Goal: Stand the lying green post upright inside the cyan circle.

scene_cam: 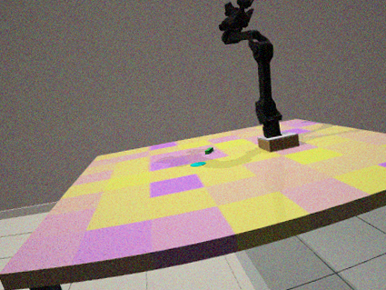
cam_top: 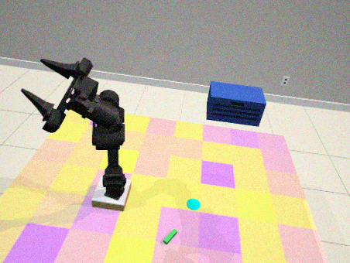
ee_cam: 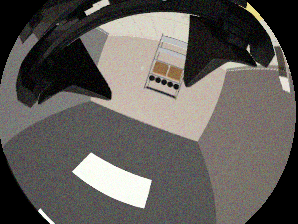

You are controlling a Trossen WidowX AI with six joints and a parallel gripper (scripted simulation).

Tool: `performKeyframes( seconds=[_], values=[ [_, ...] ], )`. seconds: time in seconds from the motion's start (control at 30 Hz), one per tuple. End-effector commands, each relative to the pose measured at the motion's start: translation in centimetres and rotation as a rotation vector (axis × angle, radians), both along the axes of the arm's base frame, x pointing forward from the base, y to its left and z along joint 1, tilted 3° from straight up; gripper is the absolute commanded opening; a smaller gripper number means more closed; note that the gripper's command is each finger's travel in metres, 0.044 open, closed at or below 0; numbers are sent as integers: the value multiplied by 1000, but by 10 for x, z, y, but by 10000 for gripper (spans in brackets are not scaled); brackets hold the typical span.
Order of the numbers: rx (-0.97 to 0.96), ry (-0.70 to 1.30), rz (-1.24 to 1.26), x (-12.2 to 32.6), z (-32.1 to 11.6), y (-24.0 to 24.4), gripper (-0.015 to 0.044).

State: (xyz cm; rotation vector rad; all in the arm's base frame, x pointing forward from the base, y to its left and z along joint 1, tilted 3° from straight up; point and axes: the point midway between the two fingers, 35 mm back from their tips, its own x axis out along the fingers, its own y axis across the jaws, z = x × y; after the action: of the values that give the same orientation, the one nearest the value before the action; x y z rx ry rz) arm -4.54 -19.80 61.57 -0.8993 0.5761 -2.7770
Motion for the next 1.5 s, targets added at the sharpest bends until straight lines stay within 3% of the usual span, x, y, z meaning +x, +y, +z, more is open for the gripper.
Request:
performKeyframes(
  seconds=[0.0, 0.2, 0.5, 0.77, 1.1, 1.47],
  values=[
    [2, 3, 2, 1, 0, -1, 374],
    [103, 133, 111, 39, 4, -34, 233],
    [286, 381, 351, 127, -10, -86, 233],
    [493, 626, 584, 217, -52, -121, 233],
    [772, 912, 908, 324, -141, -127, 233],
    [1138, 1183, 1263, 402, -268, -78, 233]
  ],
)
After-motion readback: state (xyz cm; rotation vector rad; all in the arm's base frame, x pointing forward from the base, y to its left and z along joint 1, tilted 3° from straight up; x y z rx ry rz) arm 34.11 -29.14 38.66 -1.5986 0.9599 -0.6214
